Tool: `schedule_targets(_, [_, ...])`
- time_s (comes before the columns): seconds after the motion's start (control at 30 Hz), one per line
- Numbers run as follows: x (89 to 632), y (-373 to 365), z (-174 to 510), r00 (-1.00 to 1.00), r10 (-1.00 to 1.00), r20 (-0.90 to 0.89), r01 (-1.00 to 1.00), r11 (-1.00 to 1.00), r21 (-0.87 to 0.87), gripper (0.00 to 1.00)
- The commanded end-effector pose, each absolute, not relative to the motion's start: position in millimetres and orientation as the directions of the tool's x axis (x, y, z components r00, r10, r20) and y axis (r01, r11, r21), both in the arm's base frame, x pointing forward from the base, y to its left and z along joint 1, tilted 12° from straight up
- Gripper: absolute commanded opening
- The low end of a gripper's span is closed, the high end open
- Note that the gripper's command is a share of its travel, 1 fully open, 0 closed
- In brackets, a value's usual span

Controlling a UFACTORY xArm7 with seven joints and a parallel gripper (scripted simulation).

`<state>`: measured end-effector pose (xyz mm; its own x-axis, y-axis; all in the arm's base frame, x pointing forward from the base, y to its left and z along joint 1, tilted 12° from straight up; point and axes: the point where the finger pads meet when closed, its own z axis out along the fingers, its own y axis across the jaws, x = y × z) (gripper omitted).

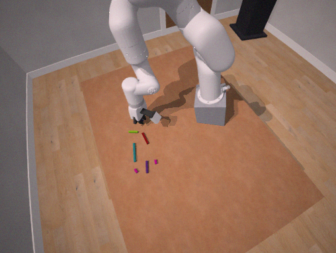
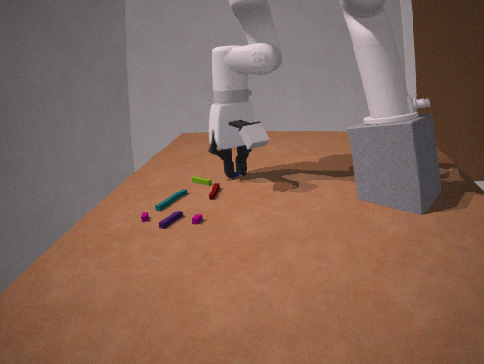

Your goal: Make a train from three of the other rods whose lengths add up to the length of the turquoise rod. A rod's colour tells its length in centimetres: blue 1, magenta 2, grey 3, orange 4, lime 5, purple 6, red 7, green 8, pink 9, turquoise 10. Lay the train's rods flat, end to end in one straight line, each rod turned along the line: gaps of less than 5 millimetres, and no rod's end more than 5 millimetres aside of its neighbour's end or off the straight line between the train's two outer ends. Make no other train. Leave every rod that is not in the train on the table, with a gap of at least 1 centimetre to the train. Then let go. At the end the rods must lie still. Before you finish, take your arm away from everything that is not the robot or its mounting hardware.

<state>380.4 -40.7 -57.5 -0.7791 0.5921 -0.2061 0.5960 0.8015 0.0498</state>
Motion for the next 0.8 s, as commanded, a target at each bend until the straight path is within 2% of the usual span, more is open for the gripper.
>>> schedule_targets(0.0, [381,-41,-56,-0.779,0.592,-0.208,0.596,0.802,0.051,0.24])
schedule_targets(0.77, [367,-34,15,-0.779,0.592,-0.208,0.596,0.802,0.051,0.24])
